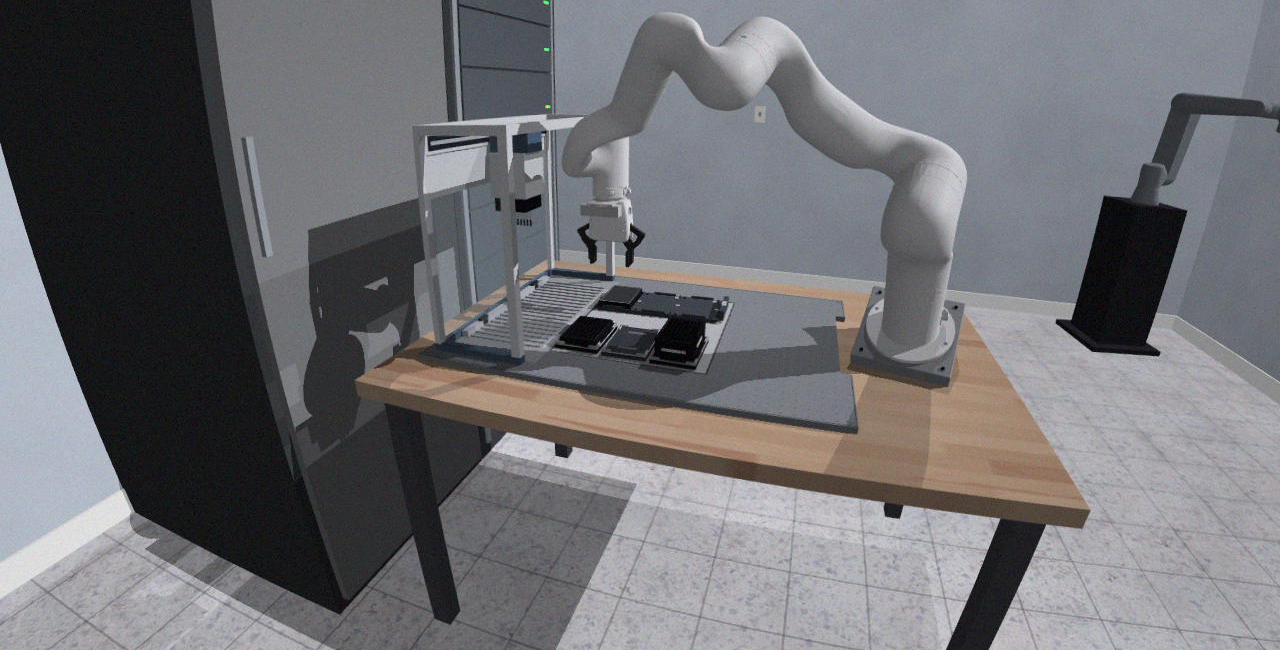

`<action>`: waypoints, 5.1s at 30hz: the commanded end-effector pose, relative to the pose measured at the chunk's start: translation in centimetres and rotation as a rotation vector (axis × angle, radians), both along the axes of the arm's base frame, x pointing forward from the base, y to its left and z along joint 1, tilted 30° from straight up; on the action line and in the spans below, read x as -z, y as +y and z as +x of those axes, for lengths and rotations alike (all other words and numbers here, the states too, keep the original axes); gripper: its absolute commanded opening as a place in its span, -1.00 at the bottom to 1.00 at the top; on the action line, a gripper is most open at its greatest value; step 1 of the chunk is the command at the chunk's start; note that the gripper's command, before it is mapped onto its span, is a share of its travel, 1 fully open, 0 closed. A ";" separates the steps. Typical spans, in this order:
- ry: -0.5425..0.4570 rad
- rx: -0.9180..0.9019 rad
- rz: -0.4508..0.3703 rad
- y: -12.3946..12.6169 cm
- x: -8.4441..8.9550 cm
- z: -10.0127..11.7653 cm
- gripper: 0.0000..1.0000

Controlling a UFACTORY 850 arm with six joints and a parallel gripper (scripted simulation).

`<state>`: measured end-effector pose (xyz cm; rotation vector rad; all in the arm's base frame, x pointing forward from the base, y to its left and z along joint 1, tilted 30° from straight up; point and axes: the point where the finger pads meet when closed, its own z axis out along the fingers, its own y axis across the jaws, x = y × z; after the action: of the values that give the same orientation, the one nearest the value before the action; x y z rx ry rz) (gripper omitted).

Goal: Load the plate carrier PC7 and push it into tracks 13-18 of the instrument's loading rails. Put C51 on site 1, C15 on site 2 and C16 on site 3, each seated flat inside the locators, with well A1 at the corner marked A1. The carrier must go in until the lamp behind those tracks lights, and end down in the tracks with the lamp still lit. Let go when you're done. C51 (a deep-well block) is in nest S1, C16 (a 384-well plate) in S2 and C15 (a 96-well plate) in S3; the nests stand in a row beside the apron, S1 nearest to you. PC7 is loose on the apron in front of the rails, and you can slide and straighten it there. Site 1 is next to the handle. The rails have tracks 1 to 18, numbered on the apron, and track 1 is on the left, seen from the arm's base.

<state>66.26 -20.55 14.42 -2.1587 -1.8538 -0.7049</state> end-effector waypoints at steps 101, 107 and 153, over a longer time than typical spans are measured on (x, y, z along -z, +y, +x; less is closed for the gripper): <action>-0.002 0.002 -0.001 16.9 -1.3 3.5 1.00; -0.002 0.002 -0.001 17.4 -0.4 3.8 1.00; -0.002 0.002 -0.001 18.4 1.5 4.3 1.00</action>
<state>70.40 -2.20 13.03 -2.1605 -1.8539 -0.7046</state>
